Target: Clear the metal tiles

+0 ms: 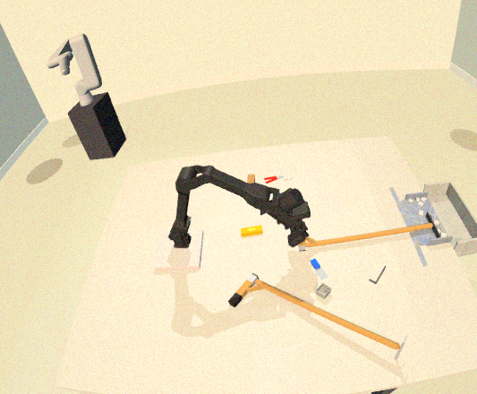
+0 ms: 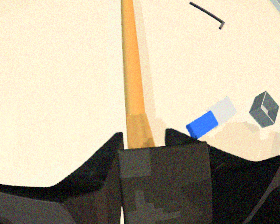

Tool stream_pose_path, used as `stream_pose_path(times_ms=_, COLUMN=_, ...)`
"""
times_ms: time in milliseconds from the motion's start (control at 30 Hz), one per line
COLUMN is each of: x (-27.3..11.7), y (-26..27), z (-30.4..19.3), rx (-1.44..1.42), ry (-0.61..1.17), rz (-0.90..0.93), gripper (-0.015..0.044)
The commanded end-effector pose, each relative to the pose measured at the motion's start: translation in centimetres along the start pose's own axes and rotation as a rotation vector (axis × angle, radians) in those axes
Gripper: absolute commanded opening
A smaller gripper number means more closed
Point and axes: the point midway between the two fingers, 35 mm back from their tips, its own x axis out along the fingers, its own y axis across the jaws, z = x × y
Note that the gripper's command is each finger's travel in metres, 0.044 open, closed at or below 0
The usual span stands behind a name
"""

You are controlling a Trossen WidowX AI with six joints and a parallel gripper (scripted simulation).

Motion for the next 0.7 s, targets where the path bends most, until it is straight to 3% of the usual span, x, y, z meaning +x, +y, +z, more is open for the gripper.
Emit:
stream_pose_path(times_ms=0, x=0.1, y=-0.1, z=1.1, rx=0.003, ry=-0.015, rz=-0.006, gripper=0.0000)
stream_pose_path(times_ms=667, x=1.9, y=-0.3, z=3.3, rx=0.003, ry=-0.018, rz=-0.006, gripper=0.0000)
